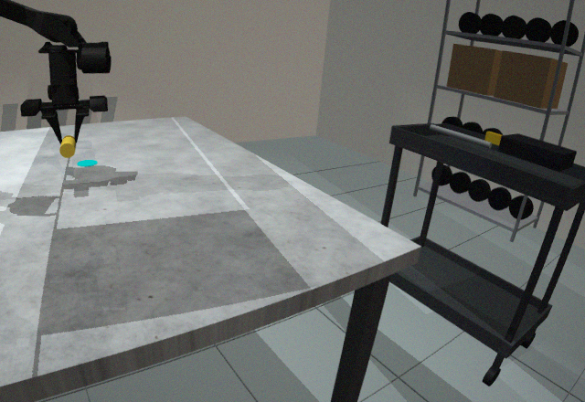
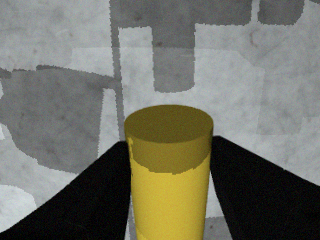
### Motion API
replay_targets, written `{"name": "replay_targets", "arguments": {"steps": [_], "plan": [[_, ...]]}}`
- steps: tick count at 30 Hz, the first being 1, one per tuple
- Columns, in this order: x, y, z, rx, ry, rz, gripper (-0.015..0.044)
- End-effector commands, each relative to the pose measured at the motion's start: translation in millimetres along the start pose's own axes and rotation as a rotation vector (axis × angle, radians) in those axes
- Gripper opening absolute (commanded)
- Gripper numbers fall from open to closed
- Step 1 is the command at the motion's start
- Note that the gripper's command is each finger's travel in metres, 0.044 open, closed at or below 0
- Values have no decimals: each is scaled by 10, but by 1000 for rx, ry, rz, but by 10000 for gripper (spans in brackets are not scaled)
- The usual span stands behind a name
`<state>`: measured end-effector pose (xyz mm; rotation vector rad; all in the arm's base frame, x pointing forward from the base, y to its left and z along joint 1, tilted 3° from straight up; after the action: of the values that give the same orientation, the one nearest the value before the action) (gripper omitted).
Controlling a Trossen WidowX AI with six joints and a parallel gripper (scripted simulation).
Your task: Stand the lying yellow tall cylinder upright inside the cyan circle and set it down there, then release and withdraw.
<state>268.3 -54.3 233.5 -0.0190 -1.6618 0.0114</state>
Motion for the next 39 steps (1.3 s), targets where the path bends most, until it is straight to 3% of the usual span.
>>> {"name": "replay_targets", "arguments": {"steps": [1,39], "plan": [[18,80,-57,-10,-6,-3,105],[119,1133,-390,-132,-4,-22,105]]}}
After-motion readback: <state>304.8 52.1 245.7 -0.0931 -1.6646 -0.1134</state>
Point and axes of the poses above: the point midway between the two fingers, 35 mm back from their tips, its own x axis back along the fingers, its own z axis across the jaws, y = z × x, the point moved 9 cm from there along x, back along the fingers, and after that the axes turned 1 degree about -x, right-handed, at the moved point
